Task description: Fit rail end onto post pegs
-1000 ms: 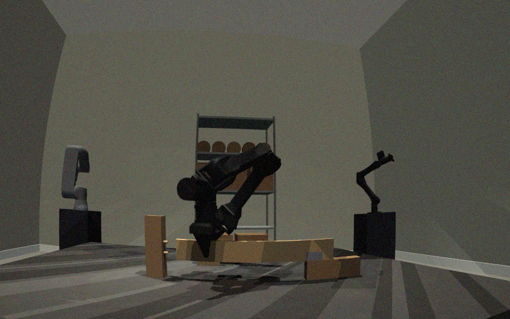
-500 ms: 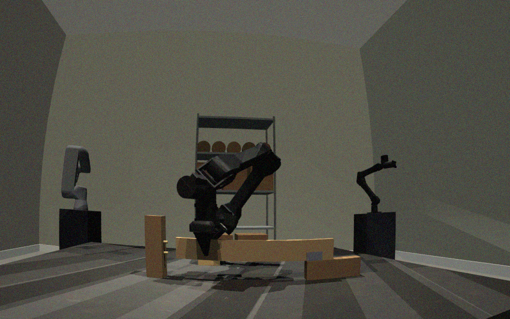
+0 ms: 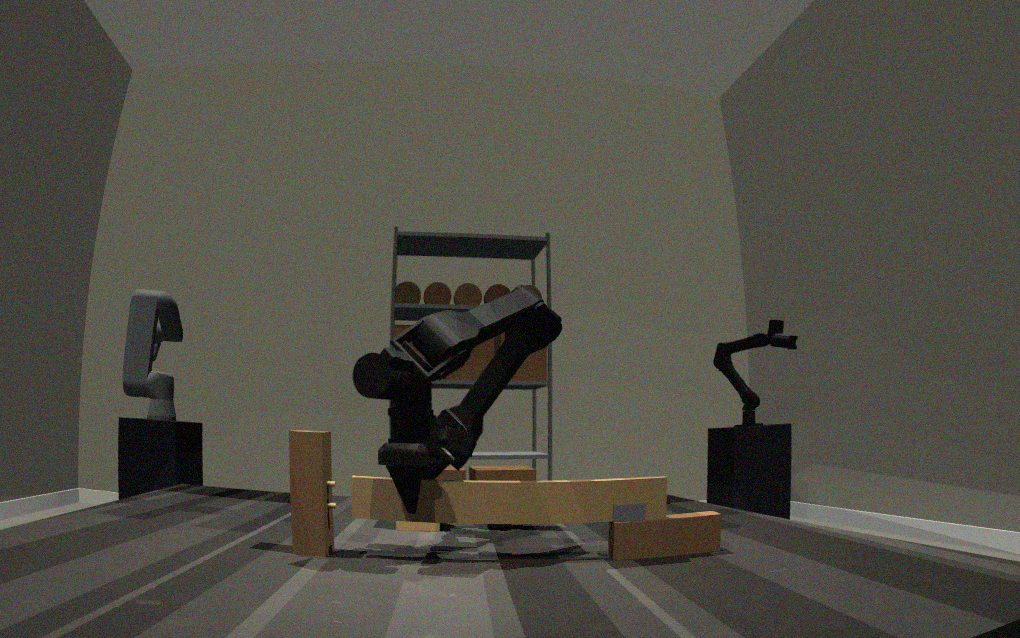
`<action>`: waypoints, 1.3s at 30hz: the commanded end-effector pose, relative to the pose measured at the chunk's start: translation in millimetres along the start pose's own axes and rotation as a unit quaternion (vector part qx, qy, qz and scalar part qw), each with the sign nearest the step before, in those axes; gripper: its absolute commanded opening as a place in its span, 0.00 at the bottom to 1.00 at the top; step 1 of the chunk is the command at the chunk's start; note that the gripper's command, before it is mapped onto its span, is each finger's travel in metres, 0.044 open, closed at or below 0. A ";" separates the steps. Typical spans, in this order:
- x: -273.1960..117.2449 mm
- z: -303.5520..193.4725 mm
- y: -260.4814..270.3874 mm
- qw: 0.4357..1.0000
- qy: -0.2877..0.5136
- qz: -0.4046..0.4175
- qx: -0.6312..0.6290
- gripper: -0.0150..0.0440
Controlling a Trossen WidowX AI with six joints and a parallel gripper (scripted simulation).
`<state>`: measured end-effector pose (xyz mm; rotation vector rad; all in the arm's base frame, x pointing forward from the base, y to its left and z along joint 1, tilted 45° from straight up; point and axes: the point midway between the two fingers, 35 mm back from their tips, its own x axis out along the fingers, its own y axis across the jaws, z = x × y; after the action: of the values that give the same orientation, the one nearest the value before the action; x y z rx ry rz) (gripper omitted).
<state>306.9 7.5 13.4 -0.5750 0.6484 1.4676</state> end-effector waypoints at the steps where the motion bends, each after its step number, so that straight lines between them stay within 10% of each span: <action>1: -2.1 0.4 -0.4 1.000 0.002 -0.003 0.001 0.25; 39: -0.9 2.0 0.6 1.000 0.002 -0.003 0.001 0.25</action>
<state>305.5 7.5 13.2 -0.5736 0.6510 1.4672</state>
